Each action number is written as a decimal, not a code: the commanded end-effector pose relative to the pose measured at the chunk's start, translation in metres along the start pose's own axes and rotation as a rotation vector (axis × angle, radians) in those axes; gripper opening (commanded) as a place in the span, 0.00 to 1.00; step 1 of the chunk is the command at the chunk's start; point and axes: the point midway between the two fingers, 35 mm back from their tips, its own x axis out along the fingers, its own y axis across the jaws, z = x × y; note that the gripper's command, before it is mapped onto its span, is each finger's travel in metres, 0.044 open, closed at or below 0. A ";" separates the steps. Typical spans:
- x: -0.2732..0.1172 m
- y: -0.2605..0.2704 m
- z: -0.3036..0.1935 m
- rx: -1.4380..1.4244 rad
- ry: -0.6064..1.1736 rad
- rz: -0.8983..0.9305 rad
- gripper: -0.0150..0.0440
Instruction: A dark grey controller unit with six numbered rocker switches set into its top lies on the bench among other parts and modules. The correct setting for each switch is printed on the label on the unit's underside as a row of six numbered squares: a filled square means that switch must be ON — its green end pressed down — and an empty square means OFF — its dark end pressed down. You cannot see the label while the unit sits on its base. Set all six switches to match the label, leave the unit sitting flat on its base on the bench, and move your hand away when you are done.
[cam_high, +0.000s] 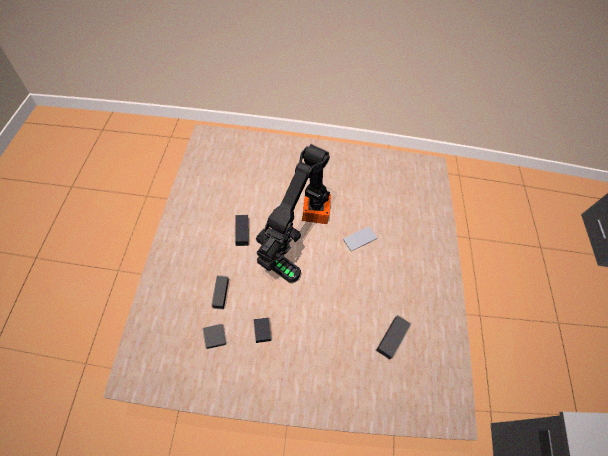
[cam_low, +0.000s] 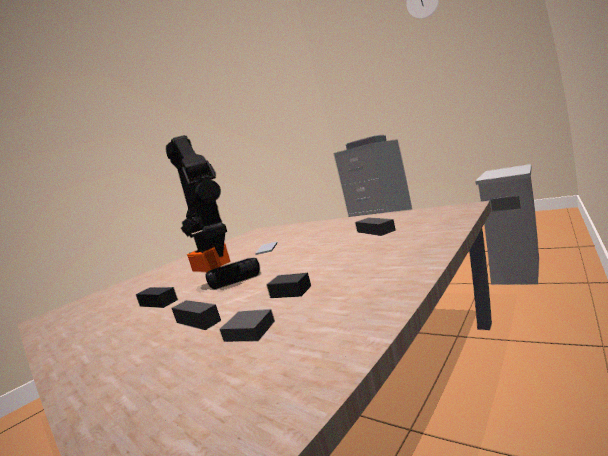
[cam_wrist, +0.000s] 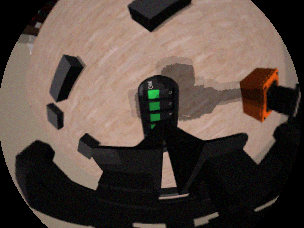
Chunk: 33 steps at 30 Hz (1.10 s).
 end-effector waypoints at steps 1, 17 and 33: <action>-0.002 0.009 -0.011 -0.001 0.000 0.003 0.25; 0.020 0.011 -0.010 -0.001 0.000 0.003 0.25; 0.042 0.010 -0.009 -0.001 0.000 0.003 0.25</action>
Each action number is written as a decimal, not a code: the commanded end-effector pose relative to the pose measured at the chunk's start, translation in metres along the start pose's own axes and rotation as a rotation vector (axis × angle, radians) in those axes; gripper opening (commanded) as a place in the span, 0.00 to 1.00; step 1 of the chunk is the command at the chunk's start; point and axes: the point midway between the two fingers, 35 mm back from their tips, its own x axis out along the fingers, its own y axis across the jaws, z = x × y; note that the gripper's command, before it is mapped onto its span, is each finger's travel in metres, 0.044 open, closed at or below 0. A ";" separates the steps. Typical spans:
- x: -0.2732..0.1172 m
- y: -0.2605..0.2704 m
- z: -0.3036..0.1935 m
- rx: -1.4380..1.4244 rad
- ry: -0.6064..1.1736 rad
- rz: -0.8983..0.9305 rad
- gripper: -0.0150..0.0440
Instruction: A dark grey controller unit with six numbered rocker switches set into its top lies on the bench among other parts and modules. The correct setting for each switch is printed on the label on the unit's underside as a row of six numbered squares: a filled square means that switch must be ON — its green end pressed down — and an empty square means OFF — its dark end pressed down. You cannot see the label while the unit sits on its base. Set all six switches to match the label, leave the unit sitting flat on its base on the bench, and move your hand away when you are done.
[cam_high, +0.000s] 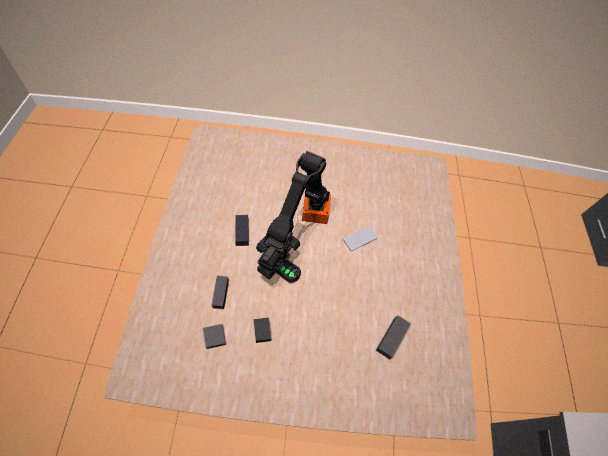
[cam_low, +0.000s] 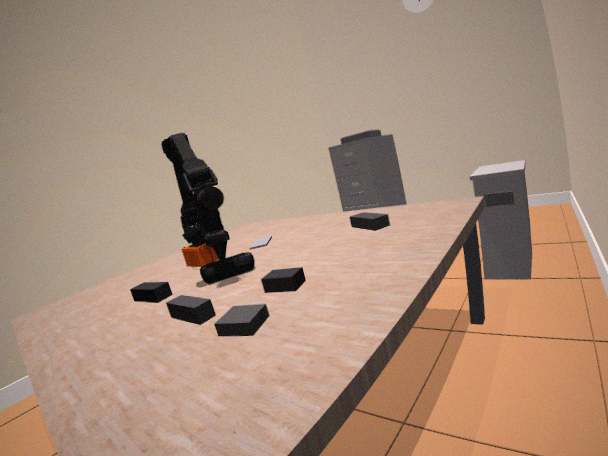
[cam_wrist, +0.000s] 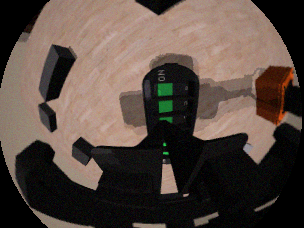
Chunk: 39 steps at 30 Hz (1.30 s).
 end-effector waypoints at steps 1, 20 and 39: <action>0.006 -0.003 0.000 0.001 -0.001 -0.008 0.25; 0.006 -0.003 0.000 0.001 -0.001 -0.008 0.25; -0.039 -0.002 -0.002 0.001 -0.001 -0.008 0.25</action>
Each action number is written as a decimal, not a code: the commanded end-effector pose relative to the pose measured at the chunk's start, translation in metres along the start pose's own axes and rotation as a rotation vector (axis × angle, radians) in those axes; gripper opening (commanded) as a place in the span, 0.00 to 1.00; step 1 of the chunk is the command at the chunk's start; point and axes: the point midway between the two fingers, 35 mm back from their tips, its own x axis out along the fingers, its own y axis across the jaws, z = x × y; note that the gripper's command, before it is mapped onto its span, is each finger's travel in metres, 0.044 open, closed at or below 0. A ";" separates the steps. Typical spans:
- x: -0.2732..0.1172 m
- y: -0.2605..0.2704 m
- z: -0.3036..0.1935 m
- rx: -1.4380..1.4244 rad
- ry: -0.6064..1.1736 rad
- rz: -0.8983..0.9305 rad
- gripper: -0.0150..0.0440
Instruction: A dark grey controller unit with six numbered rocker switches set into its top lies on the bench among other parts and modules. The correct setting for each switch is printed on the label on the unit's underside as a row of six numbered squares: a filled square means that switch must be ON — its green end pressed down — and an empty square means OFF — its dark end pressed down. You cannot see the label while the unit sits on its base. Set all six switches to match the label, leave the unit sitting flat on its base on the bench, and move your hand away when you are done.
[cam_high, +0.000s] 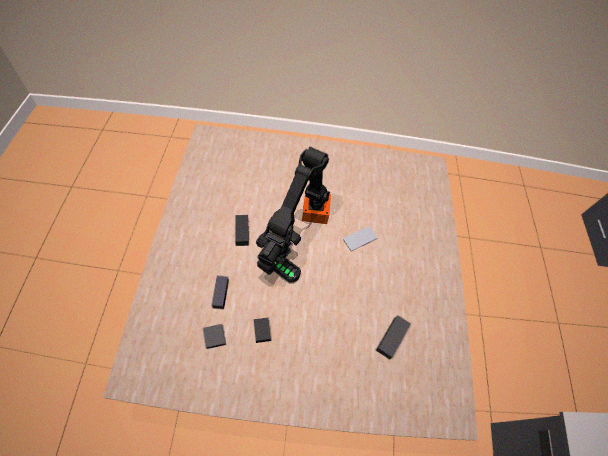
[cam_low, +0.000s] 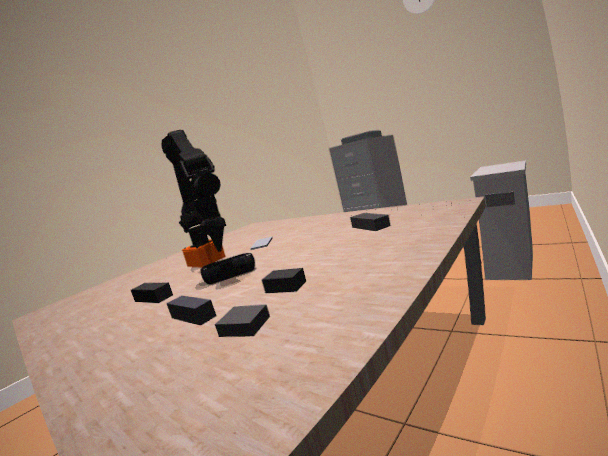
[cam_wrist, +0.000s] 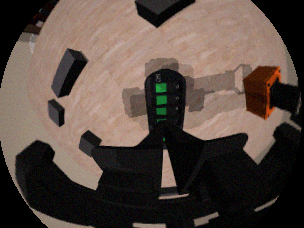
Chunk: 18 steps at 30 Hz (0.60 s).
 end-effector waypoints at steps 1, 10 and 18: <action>-0.003 -0.003 -0.008 0.003 0.000 -0.005 0.25; -0.003 -0.021 -0.061 0.003 0.005 -0.006 0.25; 0.008 -0.021 -0.061 0.003 0.005 -0.006 0.25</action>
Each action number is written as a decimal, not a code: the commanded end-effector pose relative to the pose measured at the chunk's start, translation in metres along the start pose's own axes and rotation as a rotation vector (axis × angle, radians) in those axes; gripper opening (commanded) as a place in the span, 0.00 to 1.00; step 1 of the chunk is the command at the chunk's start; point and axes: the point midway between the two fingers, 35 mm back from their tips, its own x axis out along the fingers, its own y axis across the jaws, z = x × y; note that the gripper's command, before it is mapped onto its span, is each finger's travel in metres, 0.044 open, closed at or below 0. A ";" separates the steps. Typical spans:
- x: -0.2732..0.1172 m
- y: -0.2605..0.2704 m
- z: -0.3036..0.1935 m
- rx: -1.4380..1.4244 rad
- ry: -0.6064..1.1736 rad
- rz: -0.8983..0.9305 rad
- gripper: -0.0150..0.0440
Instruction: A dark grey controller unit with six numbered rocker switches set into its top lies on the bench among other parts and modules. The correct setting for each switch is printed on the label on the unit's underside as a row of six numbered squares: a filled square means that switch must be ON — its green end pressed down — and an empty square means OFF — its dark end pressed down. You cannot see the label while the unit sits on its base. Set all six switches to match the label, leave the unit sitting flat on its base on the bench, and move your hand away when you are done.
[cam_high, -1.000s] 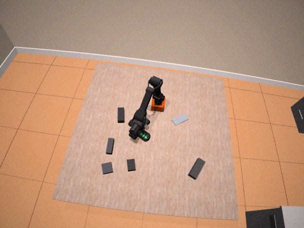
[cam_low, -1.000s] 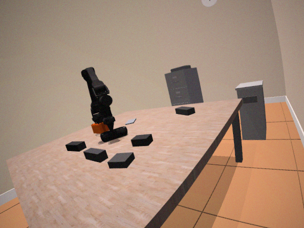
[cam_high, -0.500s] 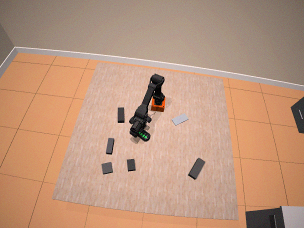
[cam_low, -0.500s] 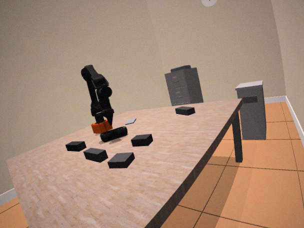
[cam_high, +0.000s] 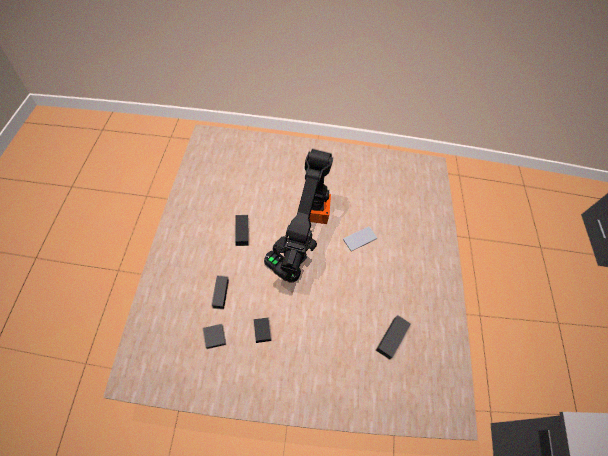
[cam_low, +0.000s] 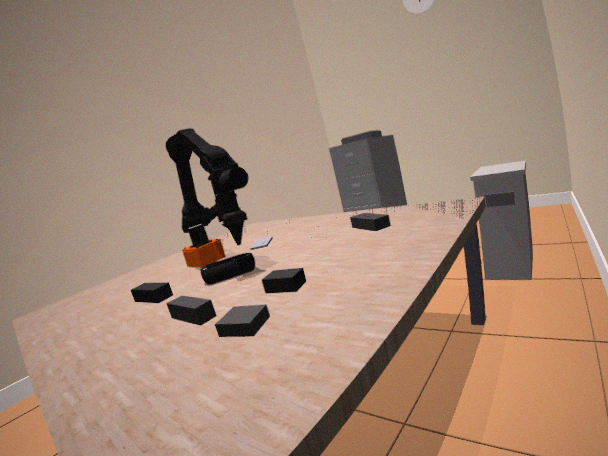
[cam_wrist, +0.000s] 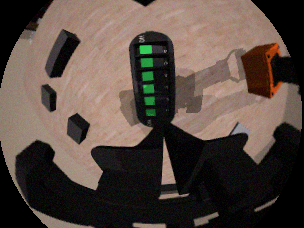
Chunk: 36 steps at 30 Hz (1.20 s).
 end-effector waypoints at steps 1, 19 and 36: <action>0.008 -0.003 -0.001 0.004 0.000 -0.009 0.25; 0.034 -0.003 0.000 0.004 -0.001 -0.009 0.25; 0.041 -0.004 0.000 0.004 -0.001 -0.009 0.25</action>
